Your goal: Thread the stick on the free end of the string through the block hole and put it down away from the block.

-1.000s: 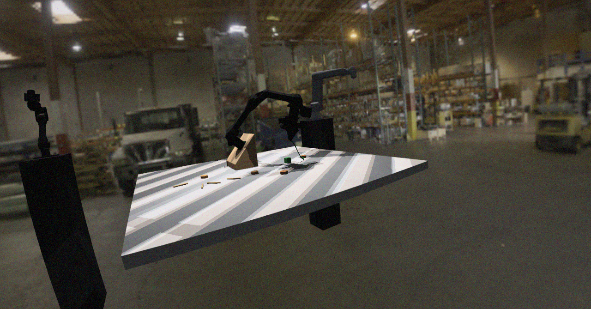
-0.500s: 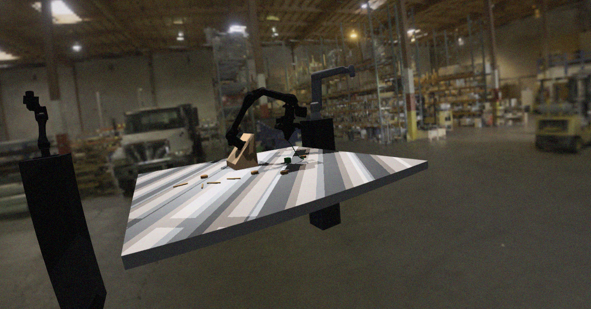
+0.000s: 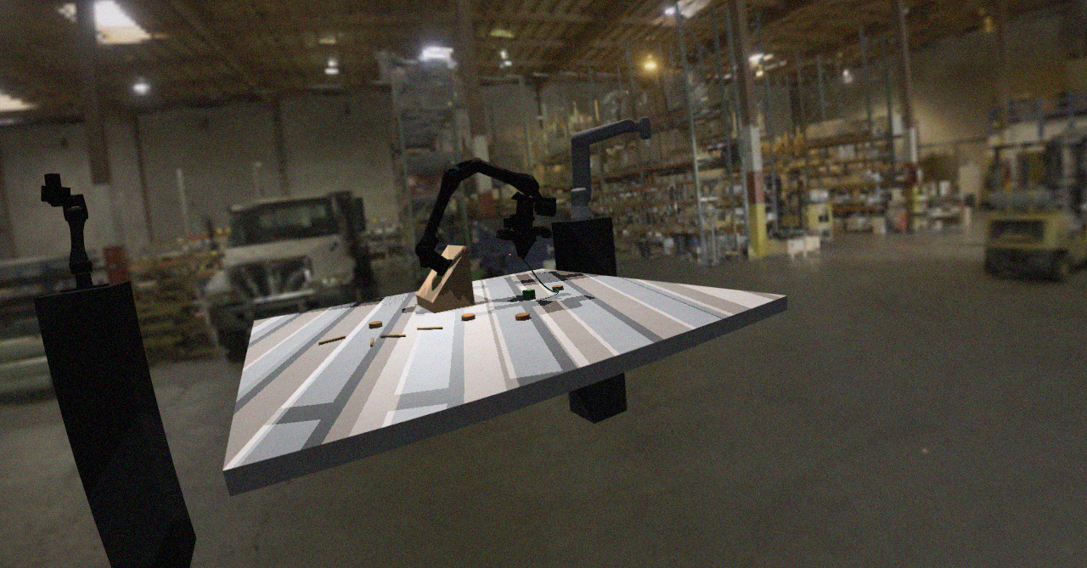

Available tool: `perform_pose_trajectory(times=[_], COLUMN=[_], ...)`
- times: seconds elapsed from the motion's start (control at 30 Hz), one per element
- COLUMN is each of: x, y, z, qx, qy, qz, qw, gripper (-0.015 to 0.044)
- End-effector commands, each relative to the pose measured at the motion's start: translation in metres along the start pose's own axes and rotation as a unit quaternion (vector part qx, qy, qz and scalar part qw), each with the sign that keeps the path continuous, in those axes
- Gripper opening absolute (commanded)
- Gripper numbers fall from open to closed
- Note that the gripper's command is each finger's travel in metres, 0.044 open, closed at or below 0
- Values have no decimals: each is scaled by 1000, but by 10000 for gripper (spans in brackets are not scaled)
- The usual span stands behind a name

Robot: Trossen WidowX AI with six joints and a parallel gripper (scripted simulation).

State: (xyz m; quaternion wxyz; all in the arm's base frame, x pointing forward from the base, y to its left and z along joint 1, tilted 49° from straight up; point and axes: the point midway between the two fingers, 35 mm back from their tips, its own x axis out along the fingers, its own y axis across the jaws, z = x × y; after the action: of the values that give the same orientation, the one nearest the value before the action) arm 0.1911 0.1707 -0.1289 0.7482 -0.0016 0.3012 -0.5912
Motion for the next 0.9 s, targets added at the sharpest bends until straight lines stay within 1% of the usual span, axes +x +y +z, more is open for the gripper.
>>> perform_pose_trajectory(times=[0.0,0.7,0.87], x=[-1,-4,-4], y=[-4,-48,-51], z=[0,-10,-11], qx=[-20,-215,-229], qy=[0,1,0], qz=[8,70,74], qw=[1000,974,971], gripper=[0,0,0])
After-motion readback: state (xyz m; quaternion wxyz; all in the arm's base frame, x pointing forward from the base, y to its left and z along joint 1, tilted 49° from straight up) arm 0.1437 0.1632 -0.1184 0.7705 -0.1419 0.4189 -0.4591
